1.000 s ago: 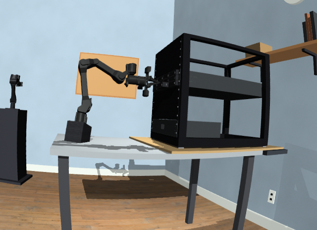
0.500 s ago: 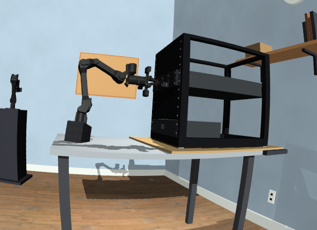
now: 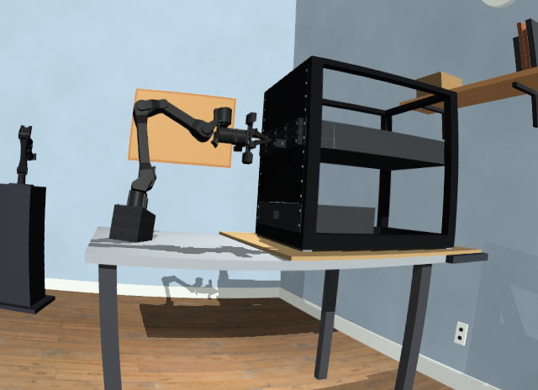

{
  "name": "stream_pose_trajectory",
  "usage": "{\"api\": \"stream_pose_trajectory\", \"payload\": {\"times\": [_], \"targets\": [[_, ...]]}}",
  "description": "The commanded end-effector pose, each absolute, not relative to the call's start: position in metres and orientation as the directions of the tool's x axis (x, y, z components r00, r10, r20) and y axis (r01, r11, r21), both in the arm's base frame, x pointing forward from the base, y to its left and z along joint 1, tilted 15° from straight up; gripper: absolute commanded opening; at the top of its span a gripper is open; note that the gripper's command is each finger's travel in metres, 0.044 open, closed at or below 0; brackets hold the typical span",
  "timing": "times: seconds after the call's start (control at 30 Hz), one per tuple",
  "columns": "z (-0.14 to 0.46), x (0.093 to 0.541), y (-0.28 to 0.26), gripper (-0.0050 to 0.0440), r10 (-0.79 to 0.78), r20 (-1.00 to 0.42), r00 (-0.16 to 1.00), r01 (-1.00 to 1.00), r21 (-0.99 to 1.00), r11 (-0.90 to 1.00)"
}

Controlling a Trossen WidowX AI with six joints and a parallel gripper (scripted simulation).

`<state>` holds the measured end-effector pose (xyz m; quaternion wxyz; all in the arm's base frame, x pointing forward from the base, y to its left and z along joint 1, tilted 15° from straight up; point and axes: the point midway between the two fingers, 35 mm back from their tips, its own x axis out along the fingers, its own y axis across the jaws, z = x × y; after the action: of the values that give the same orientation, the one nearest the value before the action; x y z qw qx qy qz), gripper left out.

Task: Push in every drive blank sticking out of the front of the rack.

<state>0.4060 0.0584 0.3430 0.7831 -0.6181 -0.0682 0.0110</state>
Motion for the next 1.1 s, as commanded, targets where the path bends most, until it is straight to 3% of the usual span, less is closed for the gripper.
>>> {"api": "stream_pose_trajectory", "payload": {"times": [0.0,0.37,0.77,1.07], "targets": [[0.354,0.408,0.058,-0.0050,0.101,0.118,0.988,0.090,-0.966,0.241],[0.353,0.400,0.057,-0.0050,0.101,0.118,0.988,0.090,-0.966,0.241],[0.347,0.351,0.052,-0.0050,0.101,0.118,0.988,0.090,-0.966,0.241],[0.344,0.348,0.052,-0.0050,0.101,0.118,0.988,0.090,-0.966,0.241]]}}
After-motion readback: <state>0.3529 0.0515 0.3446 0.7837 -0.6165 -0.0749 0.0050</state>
